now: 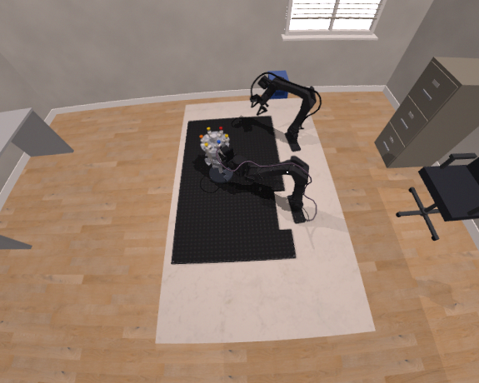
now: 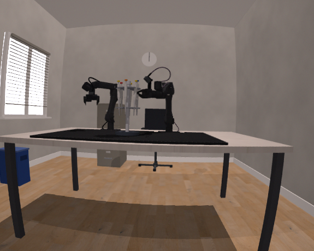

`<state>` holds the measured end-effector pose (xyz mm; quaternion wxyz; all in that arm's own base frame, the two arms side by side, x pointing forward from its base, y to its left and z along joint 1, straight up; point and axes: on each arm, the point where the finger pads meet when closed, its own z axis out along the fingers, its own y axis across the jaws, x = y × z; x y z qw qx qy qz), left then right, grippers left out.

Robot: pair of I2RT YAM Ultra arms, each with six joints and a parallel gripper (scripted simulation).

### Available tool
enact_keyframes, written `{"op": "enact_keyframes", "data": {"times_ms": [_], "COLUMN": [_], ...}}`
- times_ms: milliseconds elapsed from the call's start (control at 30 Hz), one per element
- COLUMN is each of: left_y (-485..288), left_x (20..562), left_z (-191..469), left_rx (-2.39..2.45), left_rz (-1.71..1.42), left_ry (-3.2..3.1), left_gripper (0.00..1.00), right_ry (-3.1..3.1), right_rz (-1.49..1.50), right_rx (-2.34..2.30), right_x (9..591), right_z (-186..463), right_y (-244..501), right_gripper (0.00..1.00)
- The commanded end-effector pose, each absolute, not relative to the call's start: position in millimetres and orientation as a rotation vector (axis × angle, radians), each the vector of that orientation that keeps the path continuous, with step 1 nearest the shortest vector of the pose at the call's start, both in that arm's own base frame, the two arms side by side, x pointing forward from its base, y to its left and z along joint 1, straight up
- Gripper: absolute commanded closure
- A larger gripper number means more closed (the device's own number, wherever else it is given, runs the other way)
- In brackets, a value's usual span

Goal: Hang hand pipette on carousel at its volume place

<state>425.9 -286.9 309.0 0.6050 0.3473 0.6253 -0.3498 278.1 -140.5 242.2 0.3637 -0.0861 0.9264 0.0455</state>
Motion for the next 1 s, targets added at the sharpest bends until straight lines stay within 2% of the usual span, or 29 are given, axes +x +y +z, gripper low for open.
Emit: {"op": "enact_keyframes", "data": {"times_ms": [0,367,400,533,967], "left_y": [-292,-292,-287,-287,-291], "left_x": [416,416,429,429,416], "left_z": [349,349,330,325,347], "left_rx": [0.826,0.826,0.841,0.953,0.976], "left_rz": [-0.813,-0.813,-0.834,-0.951,-0.944], "left_ry": [1.34,1.34,1.374,1.347,1.278], "left_gripper": [0.88,0.88,0.88,0.88,0.88], "right_ry": [2.339,2.339,2.339,2.339,2.339], "right_rz": [0.088,0.088,0.088,0.088,0.088], "right_rx": [-0.238,-0.238,-0.238,-0.238,-0.238], "right_x": [282,282,282,282,282], "right_z": [253,253,253,253,253], "right_y": [-144,-144,-144,-144,-144], "right_gripper": [0.0,0.0,0.0,0.0,0.0]}}
